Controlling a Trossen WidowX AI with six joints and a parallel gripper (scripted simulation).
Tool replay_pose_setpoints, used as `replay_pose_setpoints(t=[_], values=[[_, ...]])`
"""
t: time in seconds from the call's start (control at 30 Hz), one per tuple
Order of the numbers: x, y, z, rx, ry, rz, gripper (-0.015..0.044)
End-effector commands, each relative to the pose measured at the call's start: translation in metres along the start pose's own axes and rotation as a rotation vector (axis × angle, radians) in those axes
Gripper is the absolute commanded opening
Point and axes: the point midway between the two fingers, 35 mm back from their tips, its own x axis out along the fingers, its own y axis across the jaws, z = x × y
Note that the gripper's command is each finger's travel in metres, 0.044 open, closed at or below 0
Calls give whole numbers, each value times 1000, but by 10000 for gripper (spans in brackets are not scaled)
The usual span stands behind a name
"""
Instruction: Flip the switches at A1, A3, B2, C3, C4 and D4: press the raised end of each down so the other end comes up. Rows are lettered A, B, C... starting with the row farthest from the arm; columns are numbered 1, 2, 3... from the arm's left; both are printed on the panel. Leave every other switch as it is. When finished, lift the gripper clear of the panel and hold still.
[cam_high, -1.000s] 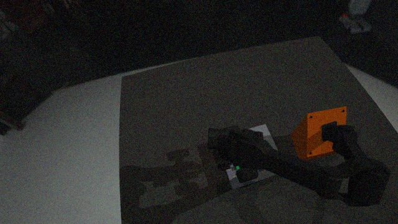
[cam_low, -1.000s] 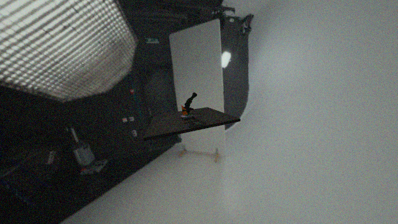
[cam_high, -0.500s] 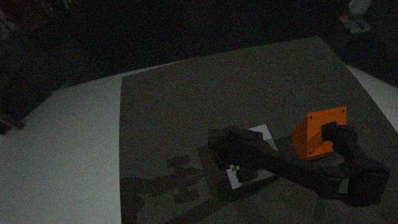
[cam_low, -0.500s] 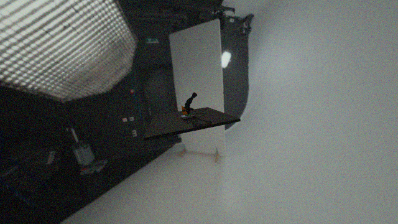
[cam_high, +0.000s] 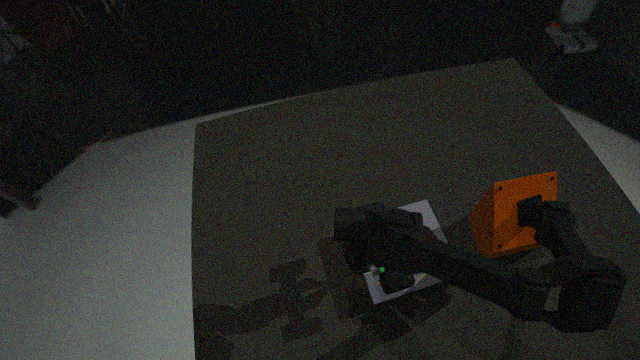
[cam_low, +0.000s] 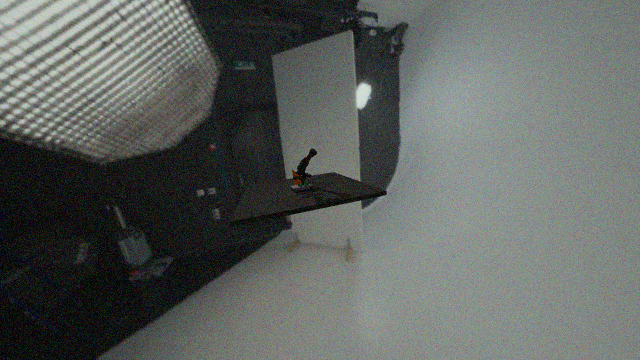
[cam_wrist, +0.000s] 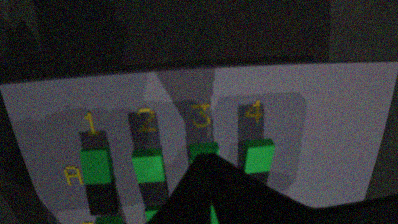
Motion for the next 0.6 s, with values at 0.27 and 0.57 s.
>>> replay_pose_setpoints(t=[0.27,0.57], values=[[2,0,0,4,0,3,0],[3,0,0,4,0,3,0]])
